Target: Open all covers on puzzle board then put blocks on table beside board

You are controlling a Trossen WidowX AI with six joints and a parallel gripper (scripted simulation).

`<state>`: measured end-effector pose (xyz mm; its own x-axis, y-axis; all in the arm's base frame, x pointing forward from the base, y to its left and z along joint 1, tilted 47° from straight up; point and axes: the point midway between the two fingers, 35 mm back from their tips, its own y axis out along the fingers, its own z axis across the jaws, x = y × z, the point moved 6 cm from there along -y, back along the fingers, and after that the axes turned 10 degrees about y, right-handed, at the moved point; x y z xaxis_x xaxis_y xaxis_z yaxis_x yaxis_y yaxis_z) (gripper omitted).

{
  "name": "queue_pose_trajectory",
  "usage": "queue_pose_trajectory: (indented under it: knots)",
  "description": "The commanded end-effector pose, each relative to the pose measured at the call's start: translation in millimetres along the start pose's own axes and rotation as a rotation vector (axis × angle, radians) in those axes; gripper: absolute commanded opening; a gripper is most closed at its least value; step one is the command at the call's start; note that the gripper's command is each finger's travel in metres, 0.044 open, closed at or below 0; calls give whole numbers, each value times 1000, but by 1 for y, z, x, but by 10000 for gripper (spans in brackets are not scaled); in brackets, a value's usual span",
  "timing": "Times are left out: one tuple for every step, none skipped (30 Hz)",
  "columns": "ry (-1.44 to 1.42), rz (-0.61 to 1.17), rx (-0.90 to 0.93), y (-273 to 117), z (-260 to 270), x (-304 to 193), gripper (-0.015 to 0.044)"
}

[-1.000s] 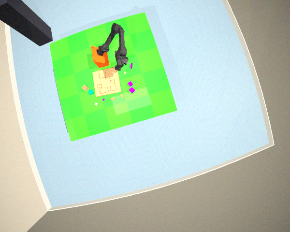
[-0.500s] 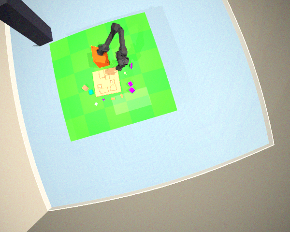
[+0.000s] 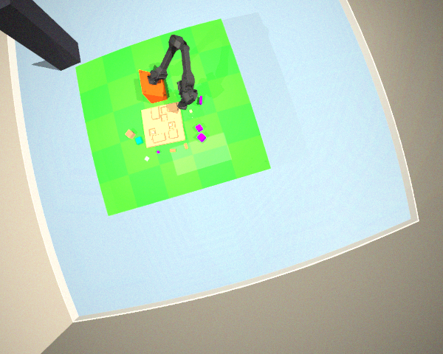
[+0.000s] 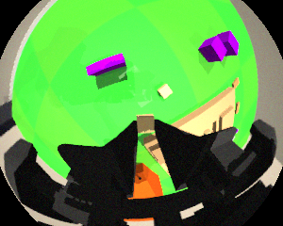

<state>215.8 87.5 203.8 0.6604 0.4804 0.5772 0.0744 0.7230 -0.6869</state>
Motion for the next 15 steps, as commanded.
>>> queue_pose_trajectory:
  knots:
    - [7, 6, 1, 7, -1, -1, 80]
    - [6, 6, 1, 8, -1, -1, 80]
    - [6, 6, 0, 10, -1, -1, 80]
    - [6, 6, 0, 12, -1, -1, 80]
    - [6, 6, 0, 13, -1, -1, 80]
    - [6, 6, 0, 15, -1, -1, 80]
    - [6, 6, 0, 17, -1, -1, 80]
    - [6, 5, 0, 18, -1, -1, 80]
    - [6, 5, 0, 20, -1, -1, 80]
    - [6, 5, 0, 22, -1, -1, 80]
    - [6, 5, 1, 23, -1, -1, 80]
    - [6, 4, 1, 25, -1, -1, 80]
    - [6, 4, 1, 26, 0, -1, 80]
    - [6, 4, 1, 28, 0, -1, 80]
    - [6, 3, 1, 30, 0, -1, 80]
